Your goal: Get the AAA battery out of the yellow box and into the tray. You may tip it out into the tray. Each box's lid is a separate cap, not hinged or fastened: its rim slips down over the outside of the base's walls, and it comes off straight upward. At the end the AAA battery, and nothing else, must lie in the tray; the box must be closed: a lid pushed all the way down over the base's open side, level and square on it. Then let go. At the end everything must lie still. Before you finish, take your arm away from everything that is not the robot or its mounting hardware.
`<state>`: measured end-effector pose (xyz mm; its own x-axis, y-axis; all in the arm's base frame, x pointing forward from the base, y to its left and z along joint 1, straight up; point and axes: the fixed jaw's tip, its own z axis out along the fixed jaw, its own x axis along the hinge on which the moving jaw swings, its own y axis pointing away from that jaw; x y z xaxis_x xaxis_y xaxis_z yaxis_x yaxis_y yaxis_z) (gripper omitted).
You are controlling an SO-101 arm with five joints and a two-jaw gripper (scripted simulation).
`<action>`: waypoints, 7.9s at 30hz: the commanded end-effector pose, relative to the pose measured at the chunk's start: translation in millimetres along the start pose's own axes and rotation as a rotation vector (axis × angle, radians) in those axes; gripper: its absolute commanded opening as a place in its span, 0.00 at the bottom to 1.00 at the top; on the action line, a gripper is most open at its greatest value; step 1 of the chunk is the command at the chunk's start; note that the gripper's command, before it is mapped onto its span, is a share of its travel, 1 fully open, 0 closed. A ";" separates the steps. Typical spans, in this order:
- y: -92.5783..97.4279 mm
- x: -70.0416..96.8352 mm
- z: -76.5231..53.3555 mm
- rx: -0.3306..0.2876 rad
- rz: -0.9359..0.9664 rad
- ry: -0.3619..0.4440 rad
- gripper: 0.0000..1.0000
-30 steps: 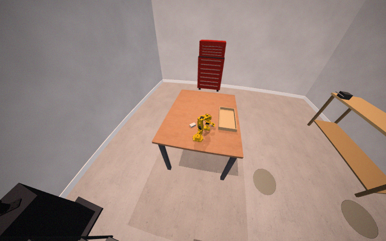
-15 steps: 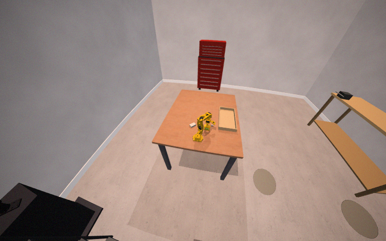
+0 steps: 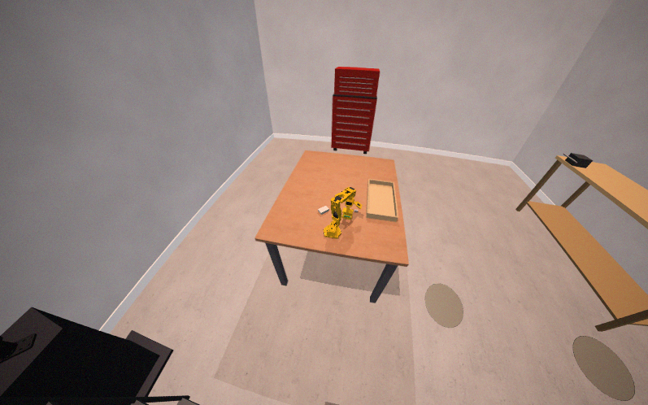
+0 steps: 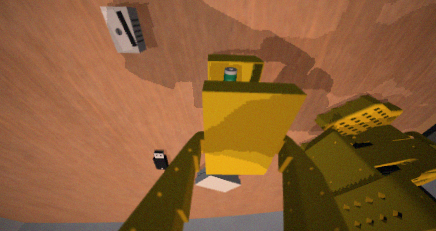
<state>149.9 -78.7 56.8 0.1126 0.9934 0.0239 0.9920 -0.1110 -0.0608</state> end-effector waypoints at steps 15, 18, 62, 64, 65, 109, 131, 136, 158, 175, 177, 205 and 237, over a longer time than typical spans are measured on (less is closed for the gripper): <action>6.7 -1.1 -10.9 -0.061 0.002 -0.024 0.23; 6.7 -1.1 -10.9 -0.061 0.002 -0.024 0.23; 9.8 -2.5 -16.6 -0.061 0.002 -0.024 0.23; 9.6 -2.4 -16.2 -0.061 0.002 -0.024 0.23; 9.5 -2.4 -16.1 -0.061 0.002 -0.024 0.23; 7.0 -1.4 -13.7 -0.061 0.002 -0.024 0.23; 1.4 -22.4 -14.0 -0.061 0.002 -0.024 0.23; -3.1 -34.2 -14.0 -0.061 0.002 -0.024 0.23; -20.1 -65.3 -13.6 -0.061 0.002 -0.024 0.23; -19.9 -66.5 -14.2 -0.061 0.002 -0.024 0.23; -19.7 -67.9 -14.8 -0.061 0.002 -0.024 0.23; -19.4 -71.1 -16.2 -0.061 0.002 -0.024 0.23; -15.3 -74.1 14.2 -0.061 0.002 -0.024 0.23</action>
<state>124.6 -146.4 41.4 0.1156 0.9931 0.0197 0.9931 -0.1152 -0.0214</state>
